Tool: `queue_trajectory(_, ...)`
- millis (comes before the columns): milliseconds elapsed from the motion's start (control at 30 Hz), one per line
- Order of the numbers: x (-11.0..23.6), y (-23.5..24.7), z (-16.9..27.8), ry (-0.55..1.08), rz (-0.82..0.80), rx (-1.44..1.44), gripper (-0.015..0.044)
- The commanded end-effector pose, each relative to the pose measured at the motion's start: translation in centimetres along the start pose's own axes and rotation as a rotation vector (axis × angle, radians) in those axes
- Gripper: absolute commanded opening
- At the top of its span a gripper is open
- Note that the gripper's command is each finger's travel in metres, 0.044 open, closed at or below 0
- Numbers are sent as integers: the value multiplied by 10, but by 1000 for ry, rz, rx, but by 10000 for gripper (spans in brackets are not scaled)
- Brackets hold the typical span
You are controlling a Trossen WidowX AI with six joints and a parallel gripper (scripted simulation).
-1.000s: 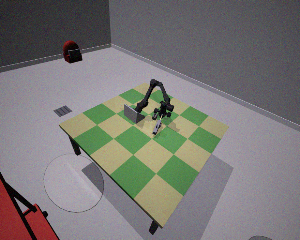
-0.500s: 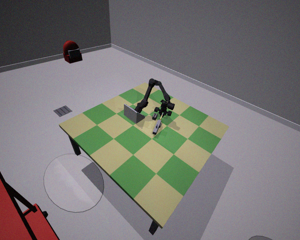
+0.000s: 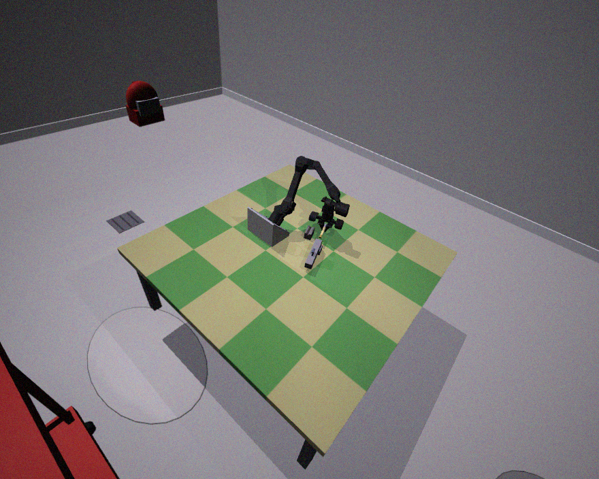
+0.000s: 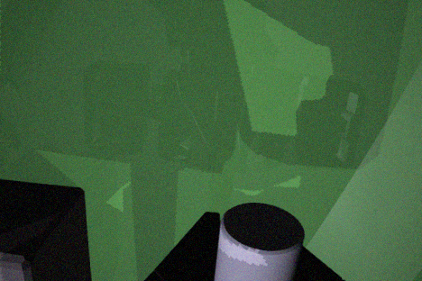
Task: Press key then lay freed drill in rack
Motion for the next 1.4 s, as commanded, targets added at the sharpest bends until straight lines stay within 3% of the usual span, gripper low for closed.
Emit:
queue_trajectory(0, 3, 0, 0, 5, 3, 3, 0)
queue_trajectory(1367, 23, 4, 1, 6, 2, 2, 0)
Point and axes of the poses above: the point midway between the two fingers, 35 mm back from their tips, its own x axis back along the fingers, its own y axis across the jaws, z = x × y, the point moved 1 cm from there along x, back along the fingers, and after that the axes turned 7 degrees about x, right-handed, at the moved point
